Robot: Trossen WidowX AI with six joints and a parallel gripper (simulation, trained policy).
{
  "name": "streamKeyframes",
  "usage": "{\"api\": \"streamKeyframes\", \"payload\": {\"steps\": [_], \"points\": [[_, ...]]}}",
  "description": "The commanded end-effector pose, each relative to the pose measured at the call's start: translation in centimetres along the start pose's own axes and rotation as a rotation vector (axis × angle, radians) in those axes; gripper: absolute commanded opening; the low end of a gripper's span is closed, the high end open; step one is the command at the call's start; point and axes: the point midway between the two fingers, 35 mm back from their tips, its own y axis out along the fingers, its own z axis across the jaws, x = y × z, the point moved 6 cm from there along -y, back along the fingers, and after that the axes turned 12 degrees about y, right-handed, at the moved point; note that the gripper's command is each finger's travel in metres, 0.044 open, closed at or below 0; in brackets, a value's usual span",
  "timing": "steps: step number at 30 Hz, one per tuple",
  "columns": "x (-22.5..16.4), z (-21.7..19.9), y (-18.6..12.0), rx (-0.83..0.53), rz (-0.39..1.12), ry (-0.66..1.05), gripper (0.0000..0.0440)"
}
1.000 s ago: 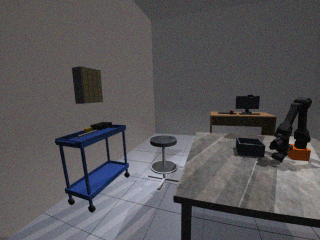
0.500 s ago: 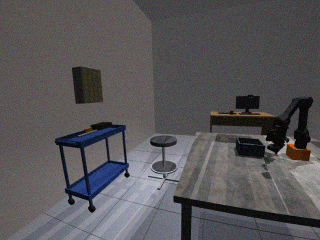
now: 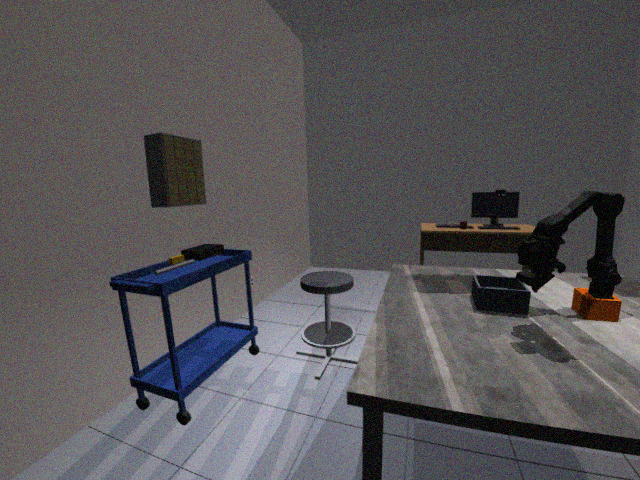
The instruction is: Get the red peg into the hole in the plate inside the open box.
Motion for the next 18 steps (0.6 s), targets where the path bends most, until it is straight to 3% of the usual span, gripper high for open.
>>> {"api": "streamKeyframes", "payload": {"steps": [1,18], "points": [[1.6,0.4,-0.2,0.007,-0.017,0.037,0.0],[10.0,1.9,2.3,0.015,-0.049,0.145,0.0]]}}
